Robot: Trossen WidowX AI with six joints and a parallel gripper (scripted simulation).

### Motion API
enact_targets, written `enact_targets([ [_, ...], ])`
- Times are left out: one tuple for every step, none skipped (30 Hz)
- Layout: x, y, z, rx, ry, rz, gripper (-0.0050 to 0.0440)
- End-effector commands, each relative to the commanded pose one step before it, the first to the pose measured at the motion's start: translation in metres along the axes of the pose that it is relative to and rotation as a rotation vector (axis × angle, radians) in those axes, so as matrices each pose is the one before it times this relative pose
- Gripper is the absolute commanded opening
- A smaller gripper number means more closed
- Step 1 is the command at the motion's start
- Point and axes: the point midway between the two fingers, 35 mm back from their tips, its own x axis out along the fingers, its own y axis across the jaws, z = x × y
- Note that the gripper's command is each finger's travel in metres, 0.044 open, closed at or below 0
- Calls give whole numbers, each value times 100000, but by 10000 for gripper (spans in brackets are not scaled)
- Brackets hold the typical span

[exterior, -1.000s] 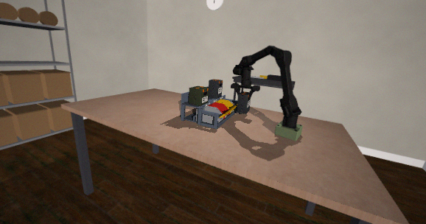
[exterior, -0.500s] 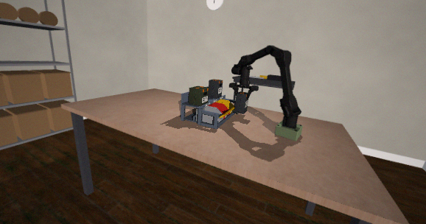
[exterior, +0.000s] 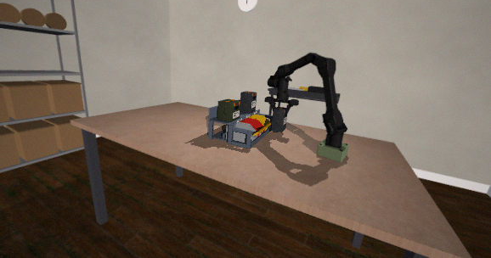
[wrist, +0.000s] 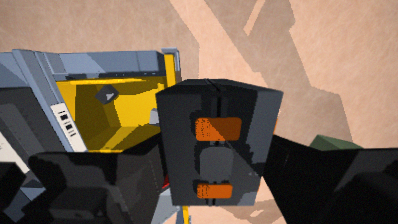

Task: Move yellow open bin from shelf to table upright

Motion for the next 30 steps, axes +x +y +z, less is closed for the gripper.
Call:
enact_targets([
  [-1643, 612, 362, 179, -3354, 5375, 0],
  [0, 0, 0, 0, 0, 0, 0],
  [0, 0, 0, 0, 0, 0, 0],
  [0, 0, 0, 0, 0, 0, 0],
  [0, 0, 0, 0, 0, 0, 0],
  [0, 0, 0, 0, 0, 0, 0],
  [0, 0, 0, 0, 0, 0, 0],
  [0, 0, 0, 0, 0, 0, 0],
  [0, 0, 0, 0, 0, 0, 0],
  [0, 0, 0, 0, 0, 0, 0],
  [318, -172, 9, -198, 66, -1078, 0],
  [-10, 0, -26, 50, -11, 262, 0],
  [-10, 0, -26, 50, -11, 262, 0],
  [-10, 0, -26, 50, -11, 262, 0],
  [-10, 0, -26, 50, -11, 262, 0],
  [0, 0, 0, 0, 0, 0, 0],
  [0, 0, 0, 0, 0, 0, 0],
  [0, 0, 0, 0, 0, 0, 0],
  [0, 0, 0, 0, 0, 0, 0],
  [0, 0, 0, 0, 0, 0, 0],
  [0, 0, 0, 0, 0, 0, 0],
  [0, 0, 0, 0, 0, 0, 0],
  [0, 0, 0, 0, 0, 0, 0],
  [0, 0, 0, 0, 0, 0, 0],
  [0, 0, 0, 0, 0, 0, 0],
  [0, 0, 0, 0, 0, 0, 0],
  [0, 0, 0, 0, 0, 0, 0],
  [423, -176, 15, -201, 282, -1473, 0],
  [-118, 32, -12, 49, -89, 403, 0],
  [-118, 32, -12, 49, -89, 403, 0],
])
